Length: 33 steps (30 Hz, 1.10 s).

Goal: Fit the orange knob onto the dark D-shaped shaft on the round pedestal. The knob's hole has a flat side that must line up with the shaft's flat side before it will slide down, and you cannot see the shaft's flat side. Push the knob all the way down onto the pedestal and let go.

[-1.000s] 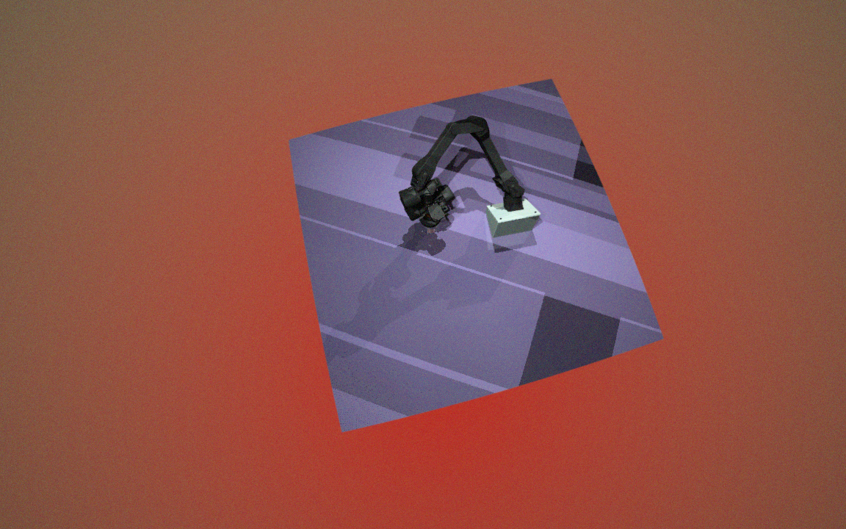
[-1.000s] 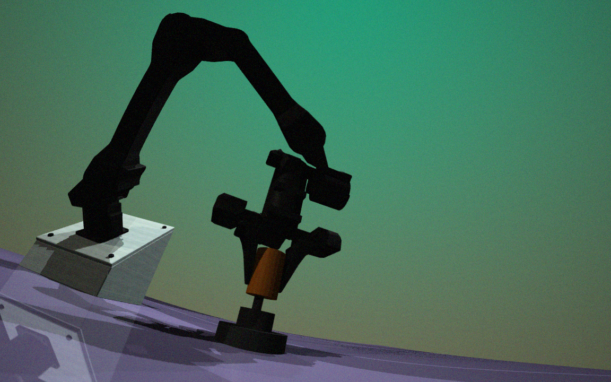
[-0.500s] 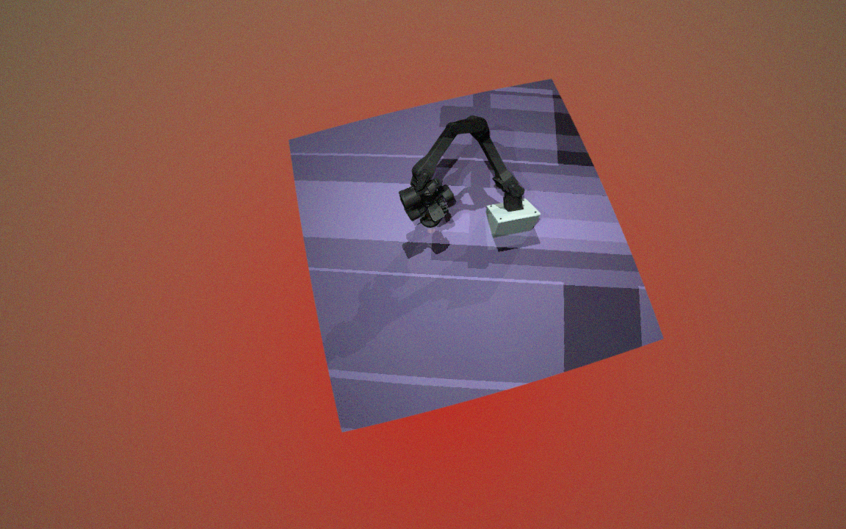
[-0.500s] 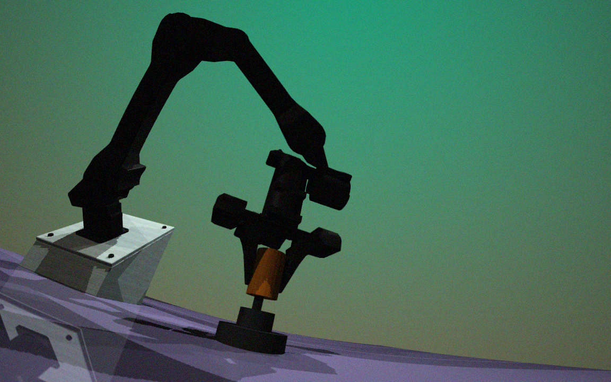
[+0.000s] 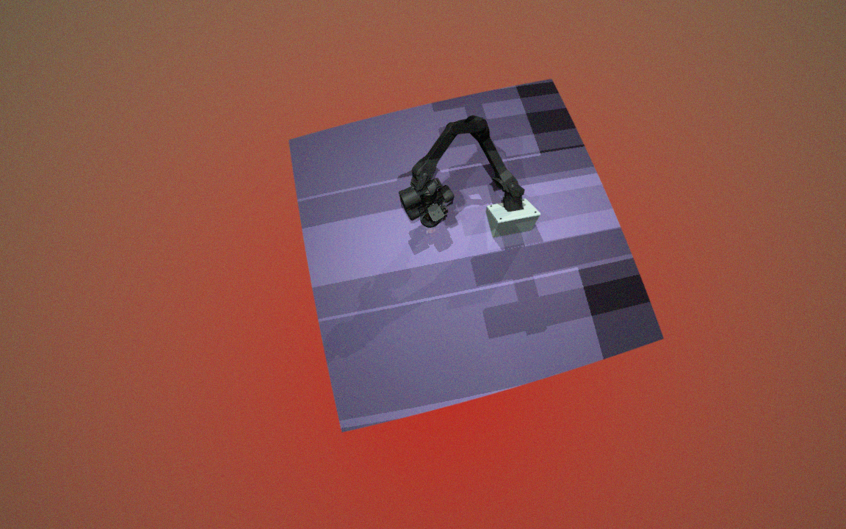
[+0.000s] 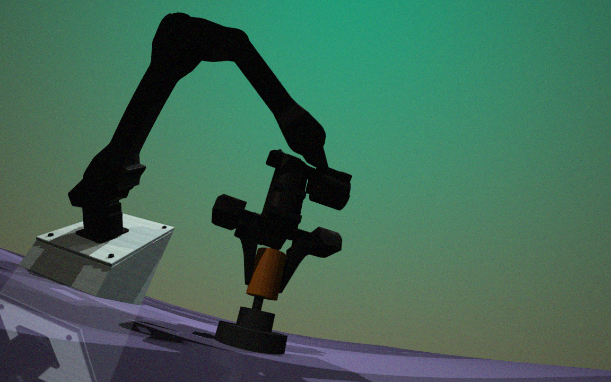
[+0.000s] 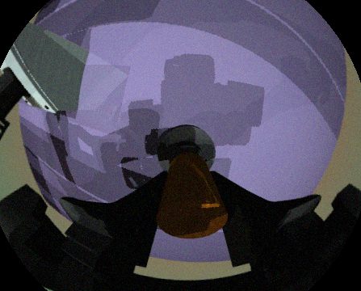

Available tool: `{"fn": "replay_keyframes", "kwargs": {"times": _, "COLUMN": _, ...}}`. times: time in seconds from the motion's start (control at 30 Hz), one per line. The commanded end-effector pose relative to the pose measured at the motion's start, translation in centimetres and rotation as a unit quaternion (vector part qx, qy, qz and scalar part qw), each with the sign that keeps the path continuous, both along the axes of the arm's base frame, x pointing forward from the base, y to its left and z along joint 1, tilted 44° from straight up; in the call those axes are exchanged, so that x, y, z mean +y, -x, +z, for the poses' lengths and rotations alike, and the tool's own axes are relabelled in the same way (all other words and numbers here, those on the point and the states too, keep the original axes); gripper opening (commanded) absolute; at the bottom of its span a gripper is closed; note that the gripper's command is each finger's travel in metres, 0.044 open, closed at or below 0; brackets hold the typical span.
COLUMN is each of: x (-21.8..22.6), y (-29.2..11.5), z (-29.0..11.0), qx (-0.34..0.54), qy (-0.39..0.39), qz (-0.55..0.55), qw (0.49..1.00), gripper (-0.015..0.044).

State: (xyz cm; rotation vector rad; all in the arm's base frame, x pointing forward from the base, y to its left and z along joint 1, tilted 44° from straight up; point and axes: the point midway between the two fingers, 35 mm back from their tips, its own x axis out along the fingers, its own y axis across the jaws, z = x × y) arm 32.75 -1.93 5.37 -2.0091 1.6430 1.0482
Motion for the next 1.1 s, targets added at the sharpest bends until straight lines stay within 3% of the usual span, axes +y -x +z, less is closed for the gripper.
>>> {"fn": "replay_keyframes", "kwargs": {"times": 0.0, "x": -0.06, "y": 0.04, "z": 0.02, "qx": -0.002, "qy": 0.0, "qz": -0.003, "qw": 1.0, "gripper": 0.0}}
{"fn": "replay_keyframes", "kwargs": {"times": 1.07, "x": 0.17, "y": 0.07, "z": 0.07, "qx": 0.029, "qy": 0.003, "qz": 0.029, "qw": 0.999, "gripper": 0.0}}
